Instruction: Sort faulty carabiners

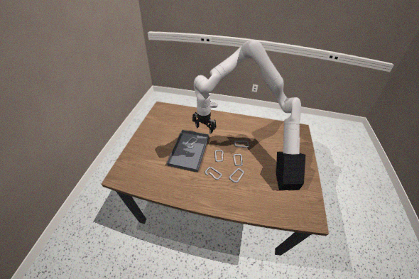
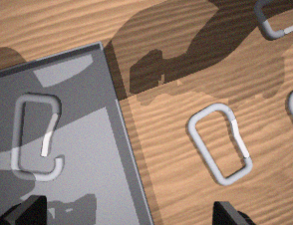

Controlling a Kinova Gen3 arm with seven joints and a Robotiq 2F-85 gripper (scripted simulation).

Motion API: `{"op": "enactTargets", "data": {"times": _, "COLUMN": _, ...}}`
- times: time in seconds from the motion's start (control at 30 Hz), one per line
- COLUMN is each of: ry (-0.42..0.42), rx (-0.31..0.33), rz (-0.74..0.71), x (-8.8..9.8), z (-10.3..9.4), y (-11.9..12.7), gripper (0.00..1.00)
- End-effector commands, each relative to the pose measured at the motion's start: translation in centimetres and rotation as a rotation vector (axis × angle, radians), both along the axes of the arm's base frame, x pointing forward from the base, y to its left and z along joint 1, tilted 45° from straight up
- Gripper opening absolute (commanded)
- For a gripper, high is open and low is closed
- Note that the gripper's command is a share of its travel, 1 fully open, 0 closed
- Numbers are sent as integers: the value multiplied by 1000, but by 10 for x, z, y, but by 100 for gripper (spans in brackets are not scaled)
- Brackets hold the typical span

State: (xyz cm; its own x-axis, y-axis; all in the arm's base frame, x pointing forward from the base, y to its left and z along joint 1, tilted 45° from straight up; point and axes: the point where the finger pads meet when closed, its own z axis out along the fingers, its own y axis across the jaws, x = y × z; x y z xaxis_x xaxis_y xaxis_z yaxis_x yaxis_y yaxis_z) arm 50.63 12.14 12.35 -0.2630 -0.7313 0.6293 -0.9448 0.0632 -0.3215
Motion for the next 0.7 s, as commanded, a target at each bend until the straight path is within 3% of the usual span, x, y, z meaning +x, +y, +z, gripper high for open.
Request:
{"op": "enactTargets", "data": {"times": 0.0, "ry": -2, "rx": 3, "rz": 3, "x": 0, "z": 2, "y": 2, "gripper": 100}}
{"op": "enactTargets", "data": {"times": 0.03, "ry": 0, "rx": 1, "rz": 1, "x": -41, "z": 17, "y": 22, "gripper": 100}}
{"op": "enactTargets", "data": {"times": 0.57, "ry": 0, "rx": 1, "rz": 1, "x": -41, "z": 17, "y": 22, "gripper": 100}}
{"op": "enactTargets", "data": {"times": 0.6, "ry": 1, "rx": -2, "rz": -2, "x": -83, "z": 33, "y": 43, "gripper": 100}}
{"op": "enactTargets", "data": {"times": 0.67, "ry": 1, "rx": -2, "rz": -2, "x": -83, "z": 33, "y": 43, "gripper": 100}}
